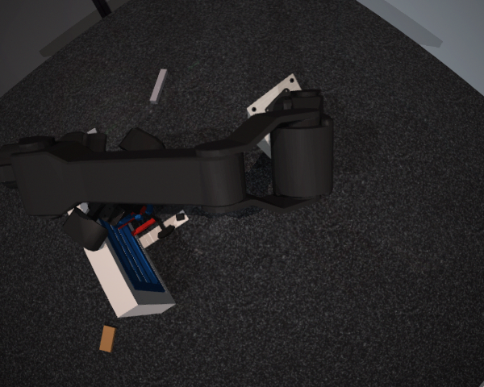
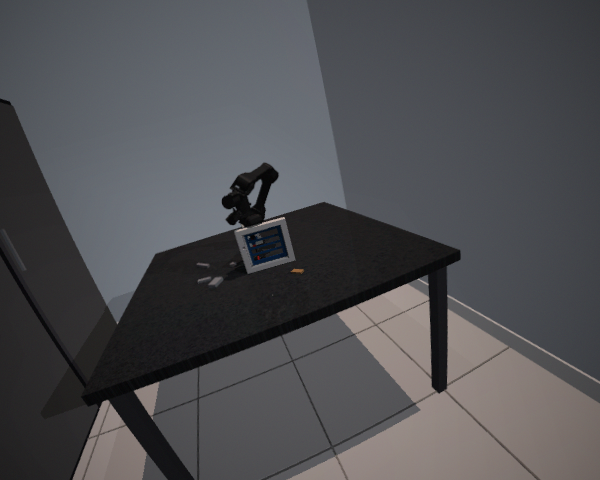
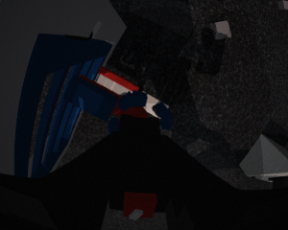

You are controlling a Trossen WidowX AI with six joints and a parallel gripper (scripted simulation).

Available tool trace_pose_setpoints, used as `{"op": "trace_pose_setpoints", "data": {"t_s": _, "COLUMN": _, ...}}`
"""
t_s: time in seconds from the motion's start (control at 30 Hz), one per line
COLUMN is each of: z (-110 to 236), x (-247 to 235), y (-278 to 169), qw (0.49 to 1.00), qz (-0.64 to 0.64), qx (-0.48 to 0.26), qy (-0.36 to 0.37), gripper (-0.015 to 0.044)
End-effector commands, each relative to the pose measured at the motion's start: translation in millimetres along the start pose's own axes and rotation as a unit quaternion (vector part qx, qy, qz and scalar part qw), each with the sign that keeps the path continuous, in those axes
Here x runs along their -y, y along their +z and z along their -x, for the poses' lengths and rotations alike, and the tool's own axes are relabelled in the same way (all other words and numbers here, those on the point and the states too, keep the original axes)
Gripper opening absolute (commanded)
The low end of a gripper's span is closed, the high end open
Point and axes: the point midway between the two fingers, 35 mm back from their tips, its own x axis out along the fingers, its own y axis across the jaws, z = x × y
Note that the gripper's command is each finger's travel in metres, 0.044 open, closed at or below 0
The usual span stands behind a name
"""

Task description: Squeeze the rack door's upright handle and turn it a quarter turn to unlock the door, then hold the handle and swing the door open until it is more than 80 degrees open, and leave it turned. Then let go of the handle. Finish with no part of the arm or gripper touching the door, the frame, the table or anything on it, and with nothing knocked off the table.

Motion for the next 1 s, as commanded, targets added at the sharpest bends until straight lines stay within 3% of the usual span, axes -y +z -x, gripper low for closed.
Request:
{"op": "trace_pose_setpoints", "data": {"t_s": 0.0, "z": -0.3, "x": 0.0, "y": -0.1, "qw": 0.994, "qz": -0.109, "qx": -0.001, "qy": 0.0, "gripper": 0.0016}}
{"op": "trace_pose_setpoints", "data": {"t_s": 0.4, "z": -0.3, "x": 0.0, "y": -0.1, "qw": 0.926, "qz": -0.378, "qx": -0.001, "qy": 0.0, "gripper": 0.0016}}
{"op": "trace_pose_setpoints", "data": {"t_s": 0.97, "z": -0.3, "x": 0.0, "y": -0.1, "qw": 0.924, "qz": -0.382, "qx": -0.001, "qy": 0.0, "gripper": 0.0016}}
